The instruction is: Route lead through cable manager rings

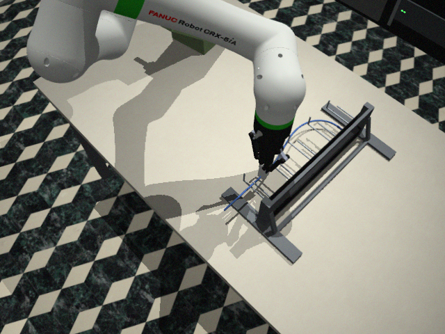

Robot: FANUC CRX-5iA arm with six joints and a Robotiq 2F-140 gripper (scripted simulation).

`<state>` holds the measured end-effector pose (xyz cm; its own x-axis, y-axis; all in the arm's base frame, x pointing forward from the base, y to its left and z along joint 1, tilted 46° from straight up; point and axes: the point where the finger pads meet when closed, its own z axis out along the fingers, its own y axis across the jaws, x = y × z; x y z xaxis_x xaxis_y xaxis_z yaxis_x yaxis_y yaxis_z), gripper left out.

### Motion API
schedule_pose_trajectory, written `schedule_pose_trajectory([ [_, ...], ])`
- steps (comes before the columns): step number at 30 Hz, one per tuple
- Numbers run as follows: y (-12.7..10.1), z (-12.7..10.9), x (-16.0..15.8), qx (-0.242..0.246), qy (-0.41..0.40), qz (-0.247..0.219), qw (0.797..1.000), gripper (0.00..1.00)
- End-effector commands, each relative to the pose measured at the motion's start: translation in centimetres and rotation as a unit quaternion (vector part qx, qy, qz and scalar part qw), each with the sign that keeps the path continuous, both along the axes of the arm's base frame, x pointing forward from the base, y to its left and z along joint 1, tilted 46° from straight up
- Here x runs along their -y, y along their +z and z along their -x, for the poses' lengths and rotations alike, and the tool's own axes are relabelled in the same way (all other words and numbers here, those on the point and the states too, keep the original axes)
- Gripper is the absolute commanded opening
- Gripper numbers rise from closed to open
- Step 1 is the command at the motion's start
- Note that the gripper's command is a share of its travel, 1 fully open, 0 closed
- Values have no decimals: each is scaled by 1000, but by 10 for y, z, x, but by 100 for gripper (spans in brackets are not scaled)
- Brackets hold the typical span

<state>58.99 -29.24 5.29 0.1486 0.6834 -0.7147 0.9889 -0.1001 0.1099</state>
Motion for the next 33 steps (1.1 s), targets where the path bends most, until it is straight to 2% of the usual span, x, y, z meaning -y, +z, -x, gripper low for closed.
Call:
schedule_pose_trajectory([
  [1, 1, -6, 0, 0, 0, 0, 1000, 0],
  [17, 3, -24, 2, 0, 0, 0, 1000, 0],
  [33, 3, -26, 2, 0, 0, 0, 1000, 0],
])
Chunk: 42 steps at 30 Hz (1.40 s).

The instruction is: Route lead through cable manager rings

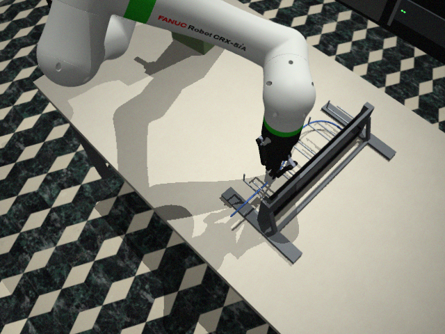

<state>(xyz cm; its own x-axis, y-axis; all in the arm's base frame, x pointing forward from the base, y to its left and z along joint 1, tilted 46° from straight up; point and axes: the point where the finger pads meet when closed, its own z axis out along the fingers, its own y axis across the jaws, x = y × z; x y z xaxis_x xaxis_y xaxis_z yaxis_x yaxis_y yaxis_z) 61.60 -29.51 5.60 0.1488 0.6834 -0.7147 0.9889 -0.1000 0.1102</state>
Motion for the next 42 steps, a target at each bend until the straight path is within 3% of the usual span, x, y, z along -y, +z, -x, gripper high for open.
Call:
schedule_pose_trajectory([
  [1, 0, 0, 0, 0, 0, 0, 1000, 0],
  [12, 0, 0, 0, 0, 0, 0, 1000, 0],
  [13, 0, 0, 0, 0, 0, 0, 1000, 20],
  [42, 0, 0, 0, 0, 0, 0, 1000, 20],
])
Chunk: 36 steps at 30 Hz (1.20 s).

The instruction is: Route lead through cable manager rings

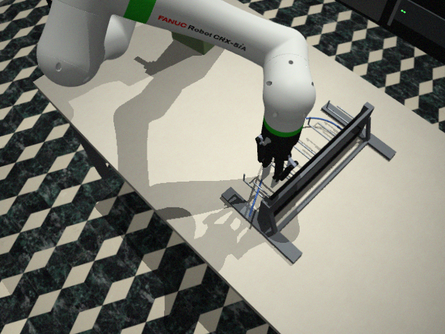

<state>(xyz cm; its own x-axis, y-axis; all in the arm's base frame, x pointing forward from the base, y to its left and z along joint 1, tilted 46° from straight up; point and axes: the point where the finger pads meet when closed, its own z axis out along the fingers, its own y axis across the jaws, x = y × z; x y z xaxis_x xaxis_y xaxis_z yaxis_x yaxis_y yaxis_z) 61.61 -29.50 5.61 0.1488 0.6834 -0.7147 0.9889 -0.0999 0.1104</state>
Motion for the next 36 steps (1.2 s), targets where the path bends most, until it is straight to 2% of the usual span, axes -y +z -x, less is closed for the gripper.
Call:
schedule_pose_trajectory([
  [1, 0, 0, 0, 0, 0, 0, 1000, 20],
  [16, 4, 0, -5, 0, 0, 0, 1000, 20],
  [36, 40, 0, -42, 0, 0, 0, 1000, 20],
])
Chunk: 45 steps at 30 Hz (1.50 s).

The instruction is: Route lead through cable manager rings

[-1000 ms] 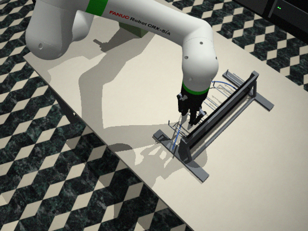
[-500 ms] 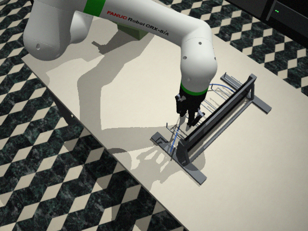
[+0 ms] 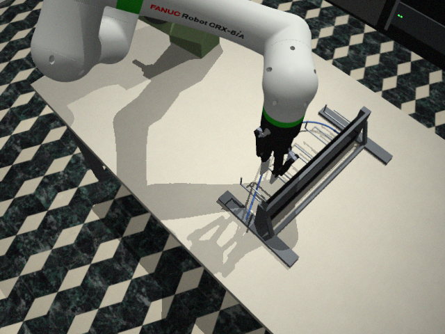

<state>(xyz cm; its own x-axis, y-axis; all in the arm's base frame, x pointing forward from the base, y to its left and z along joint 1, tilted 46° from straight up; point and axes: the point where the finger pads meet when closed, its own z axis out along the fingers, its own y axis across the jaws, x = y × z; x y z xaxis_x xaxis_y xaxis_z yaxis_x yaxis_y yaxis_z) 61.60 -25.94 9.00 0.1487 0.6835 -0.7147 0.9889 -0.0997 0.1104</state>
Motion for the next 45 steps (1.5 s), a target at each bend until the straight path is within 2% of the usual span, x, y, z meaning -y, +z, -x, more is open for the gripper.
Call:
schedule_pose_trajectory([
  [1, 8, 0, -8, 0, 0, 0, 1000, 20],
  [9, 19, 0, -20, 0, 0, 0, 1000, 20],
  [19, 21, 0, -22, 0, 0, 0, 1000, 20],
  [20, 21, 0, -22, 0, 0, 0, 1000, 0],
  [45, 21, 0, -22, 0, 0, 0, 1000, 0],
])
